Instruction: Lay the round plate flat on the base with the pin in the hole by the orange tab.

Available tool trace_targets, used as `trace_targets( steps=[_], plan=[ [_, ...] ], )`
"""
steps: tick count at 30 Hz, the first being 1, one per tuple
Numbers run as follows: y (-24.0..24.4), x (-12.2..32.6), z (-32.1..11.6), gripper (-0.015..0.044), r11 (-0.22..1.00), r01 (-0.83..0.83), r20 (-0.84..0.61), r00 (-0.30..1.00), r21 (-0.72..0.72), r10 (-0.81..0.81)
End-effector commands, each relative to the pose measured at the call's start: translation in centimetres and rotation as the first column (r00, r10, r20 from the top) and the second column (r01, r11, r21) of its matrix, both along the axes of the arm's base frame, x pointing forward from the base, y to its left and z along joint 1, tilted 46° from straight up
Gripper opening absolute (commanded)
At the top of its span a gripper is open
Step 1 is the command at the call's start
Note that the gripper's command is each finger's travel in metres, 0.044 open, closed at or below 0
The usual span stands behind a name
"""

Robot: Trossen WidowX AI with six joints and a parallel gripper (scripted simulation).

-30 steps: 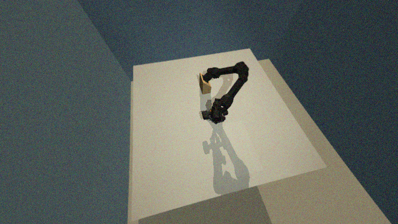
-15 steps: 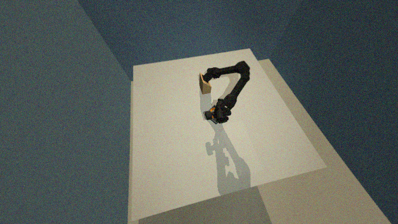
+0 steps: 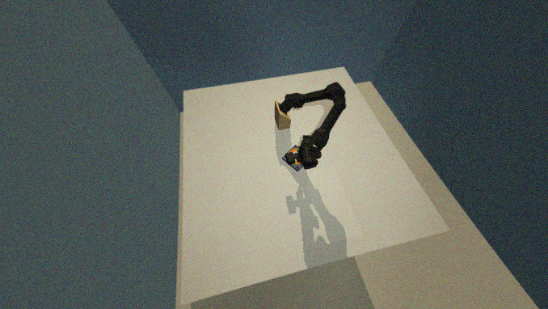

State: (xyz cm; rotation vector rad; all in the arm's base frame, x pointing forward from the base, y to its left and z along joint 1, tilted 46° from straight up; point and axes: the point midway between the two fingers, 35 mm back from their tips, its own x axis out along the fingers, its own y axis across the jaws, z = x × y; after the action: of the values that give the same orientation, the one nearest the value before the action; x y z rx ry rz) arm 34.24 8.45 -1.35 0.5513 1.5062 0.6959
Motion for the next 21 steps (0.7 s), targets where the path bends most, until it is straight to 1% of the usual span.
trace_targets(
  steps=[1,8,17,21],
  plan=[
    [0.3,-0.1,0.3,0.0000,1.000,0.003,-0.004,1.000,0.004,-0.003],
    [0.6,-0.2,0.6,0.0000,1.000,0.003,-0.004,1.000,0.004,-0.003],
    [-2.5,-0.4,3.6,0.0000,1.000,0.003,-0.004,1.000,0.002,-0.003],
    [-2.0,-0.4,3.0,0.0000,1.000,0.005,-0.014,1.000,0.006,-0.005]
  ],
)
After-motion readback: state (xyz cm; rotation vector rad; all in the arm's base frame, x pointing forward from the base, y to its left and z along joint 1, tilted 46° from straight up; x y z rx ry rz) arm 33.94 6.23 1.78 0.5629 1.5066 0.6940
